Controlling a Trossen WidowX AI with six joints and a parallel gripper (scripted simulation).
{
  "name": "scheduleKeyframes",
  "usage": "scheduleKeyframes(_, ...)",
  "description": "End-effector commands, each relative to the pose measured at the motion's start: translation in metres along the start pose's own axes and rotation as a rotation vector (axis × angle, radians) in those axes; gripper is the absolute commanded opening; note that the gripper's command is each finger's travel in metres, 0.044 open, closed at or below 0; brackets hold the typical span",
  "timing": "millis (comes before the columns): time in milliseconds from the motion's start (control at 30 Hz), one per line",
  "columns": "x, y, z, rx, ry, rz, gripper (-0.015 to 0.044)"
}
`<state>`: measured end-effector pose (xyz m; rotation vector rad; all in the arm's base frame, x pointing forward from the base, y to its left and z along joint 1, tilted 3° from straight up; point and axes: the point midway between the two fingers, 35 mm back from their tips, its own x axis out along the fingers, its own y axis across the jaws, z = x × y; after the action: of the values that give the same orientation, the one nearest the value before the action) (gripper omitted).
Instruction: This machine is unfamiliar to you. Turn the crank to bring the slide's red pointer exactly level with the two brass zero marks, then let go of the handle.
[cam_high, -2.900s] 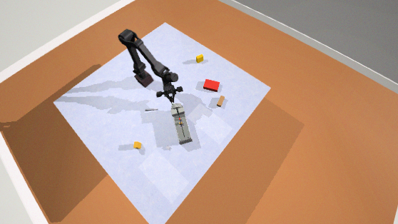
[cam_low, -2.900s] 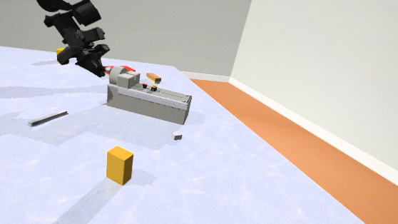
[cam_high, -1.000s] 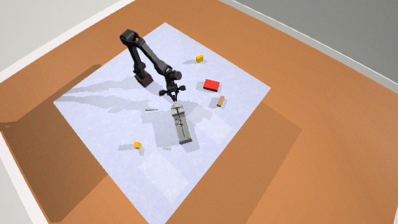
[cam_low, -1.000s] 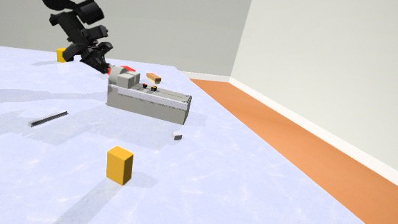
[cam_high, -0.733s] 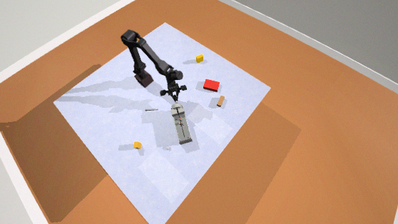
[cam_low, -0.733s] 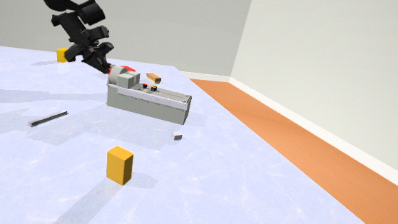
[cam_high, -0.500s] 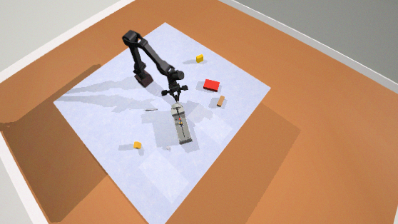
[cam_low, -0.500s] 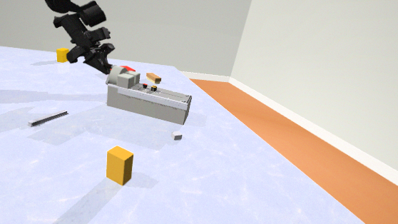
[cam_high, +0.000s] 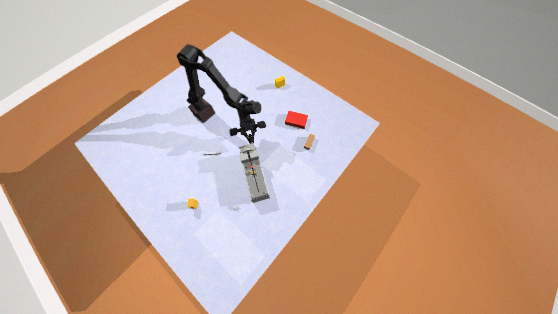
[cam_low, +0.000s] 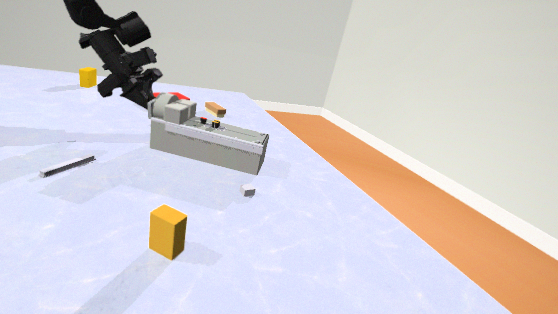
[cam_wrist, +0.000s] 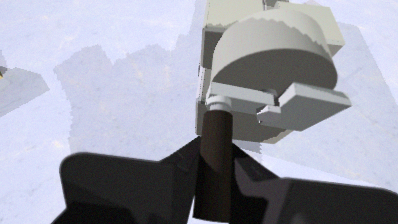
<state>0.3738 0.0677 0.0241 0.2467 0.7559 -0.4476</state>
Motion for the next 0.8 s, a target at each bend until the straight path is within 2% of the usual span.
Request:
scheduleKeyframes(0, 0.006, 0.001, -0.006, 0.004, 0.005, 0.004, 0.0)
scheduleKeyframes(767, 0.022, -0.013, -0.023, 0.003, 0.005, 0.004, 0.0)
